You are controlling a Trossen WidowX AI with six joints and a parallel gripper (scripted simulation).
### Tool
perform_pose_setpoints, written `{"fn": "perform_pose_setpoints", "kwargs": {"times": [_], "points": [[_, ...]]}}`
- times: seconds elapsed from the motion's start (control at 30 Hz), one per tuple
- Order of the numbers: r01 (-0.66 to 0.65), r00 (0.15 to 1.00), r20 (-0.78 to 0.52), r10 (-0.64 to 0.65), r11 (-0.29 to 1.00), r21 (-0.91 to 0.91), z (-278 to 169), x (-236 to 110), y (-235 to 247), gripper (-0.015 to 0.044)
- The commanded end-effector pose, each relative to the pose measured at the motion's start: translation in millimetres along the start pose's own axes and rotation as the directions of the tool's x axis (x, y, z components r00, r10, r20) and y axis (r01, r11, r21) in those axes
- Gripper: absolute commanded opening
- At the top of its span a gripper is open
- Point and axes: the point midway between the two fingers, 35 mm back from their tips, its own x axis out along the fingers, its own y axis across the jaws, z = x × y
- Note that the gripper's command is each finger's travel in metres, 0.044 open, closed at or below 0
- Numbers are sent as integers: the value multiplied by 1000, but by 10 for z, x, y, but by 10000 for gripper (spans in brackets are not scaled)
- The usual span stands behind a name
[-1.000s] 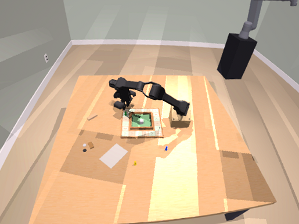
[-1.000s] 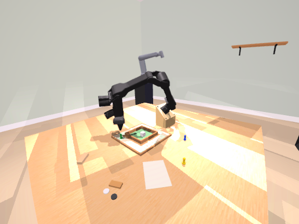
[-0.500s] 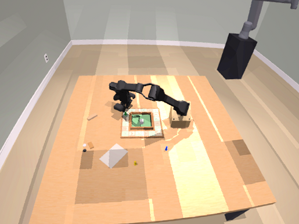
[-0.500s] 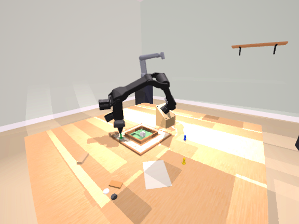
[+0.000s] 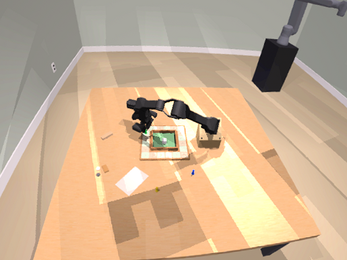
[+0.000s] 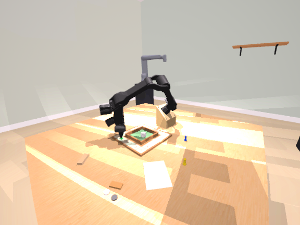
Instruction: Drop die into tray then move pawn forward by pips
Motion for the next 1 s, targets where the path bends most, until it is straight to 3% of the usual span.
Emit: {"fn": "perform_pose_setpoints", "kwargs": {"times": [0.0, 0.13, 0.3, 0.67, 0.97], "points": [[-5, 1000, -6, 5, 1000, 6, -12, 85, -2, 200], [-5, 1000, -7, 5, 1000, 6, -15, 126, -1, 200], [-5, 1000, -7, 5, 1000, 6, -15, 126, -1, 69], [-5, 1000, -6, 5, 1000, 6, -13, 115, -1, 0], [0, 1000, -2, 0, 1000, 7, 60, -430, 23, 0]]}}
